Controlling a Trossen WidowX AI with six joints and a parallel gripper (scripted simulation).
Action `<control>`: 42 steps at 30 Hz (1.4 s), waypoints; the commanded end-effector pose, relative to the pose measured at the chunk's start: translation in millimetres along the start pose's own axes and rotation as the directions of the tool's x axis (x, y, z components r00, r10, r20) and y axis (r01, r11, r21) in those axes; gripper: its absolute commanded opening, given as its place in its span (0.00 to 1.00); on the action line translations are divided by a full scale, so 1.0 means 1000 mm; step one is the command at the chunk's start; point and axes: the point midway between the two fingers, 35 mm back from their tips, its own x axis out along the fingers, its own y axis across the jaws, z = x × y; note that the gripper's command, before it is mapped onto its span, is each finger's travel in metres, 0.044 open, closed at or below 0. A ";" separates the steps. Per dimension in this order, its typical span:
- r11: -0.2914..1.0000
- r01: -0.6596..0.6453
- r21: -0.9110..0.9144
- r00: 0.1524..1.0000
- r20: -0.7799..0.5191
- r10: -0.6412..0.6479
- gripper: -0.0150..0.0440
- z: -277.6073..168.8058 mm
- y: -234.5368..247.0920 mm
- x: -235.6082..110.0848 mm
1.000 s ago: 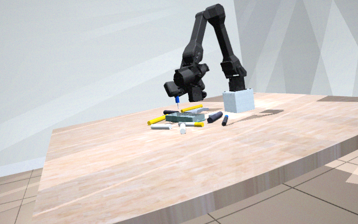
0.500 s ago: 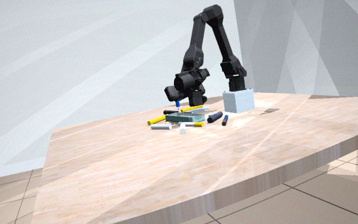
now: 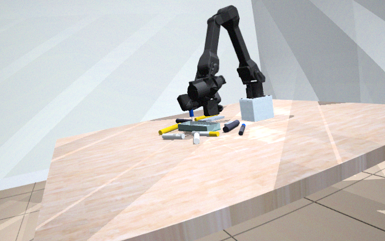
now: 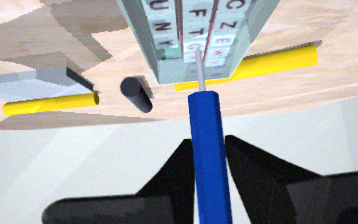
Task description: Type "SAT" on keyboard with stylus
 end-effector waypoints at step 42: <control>1.000 -0.002 -0.008 1.000 -0.003 0.002 0.39 0.012 0.002 0.007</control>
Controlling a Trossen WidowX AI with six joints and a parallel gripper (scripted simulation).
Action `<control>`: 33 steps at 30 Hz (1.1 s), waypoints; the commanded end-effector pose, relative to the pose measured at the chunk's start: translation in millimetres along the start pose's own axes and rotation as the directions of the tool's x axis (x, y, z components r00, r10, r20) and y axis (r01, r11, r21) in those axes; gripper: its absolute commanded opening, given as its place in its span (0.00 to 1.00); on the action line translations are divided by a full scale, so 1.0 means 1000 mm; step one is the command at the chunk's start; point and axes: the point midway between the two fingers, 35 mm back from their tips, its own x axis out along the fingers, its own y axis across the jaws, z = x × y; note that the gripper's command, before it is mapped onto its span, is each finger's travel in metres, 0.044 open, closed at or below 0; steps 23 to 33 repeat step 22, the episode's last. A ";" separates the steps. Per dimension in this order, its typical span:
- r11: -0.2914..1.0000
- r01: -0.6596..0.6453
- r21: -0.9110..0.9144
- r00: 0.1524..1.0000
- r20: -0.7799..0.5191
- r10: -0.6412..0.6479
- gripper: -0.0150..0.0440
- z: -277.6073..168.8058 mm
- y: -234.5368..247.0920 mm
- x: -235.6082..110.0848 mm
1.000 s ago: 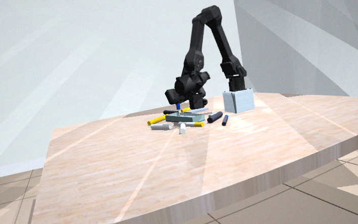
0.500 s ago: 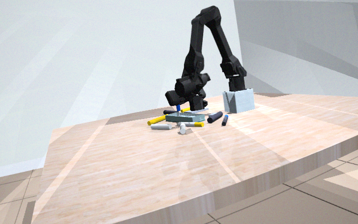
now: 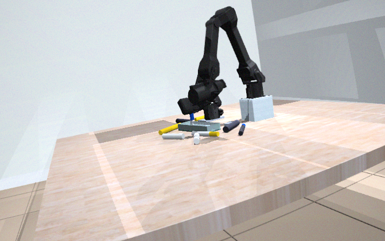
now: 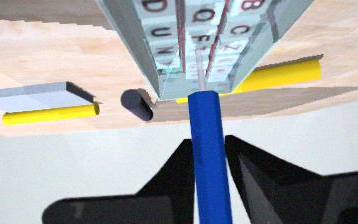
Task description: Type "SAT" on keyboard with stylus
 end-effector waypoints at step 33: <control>1.000 -0.002 -0.008 1.000 -0.002 0.002 0.39 -0.032 0.001 -0.018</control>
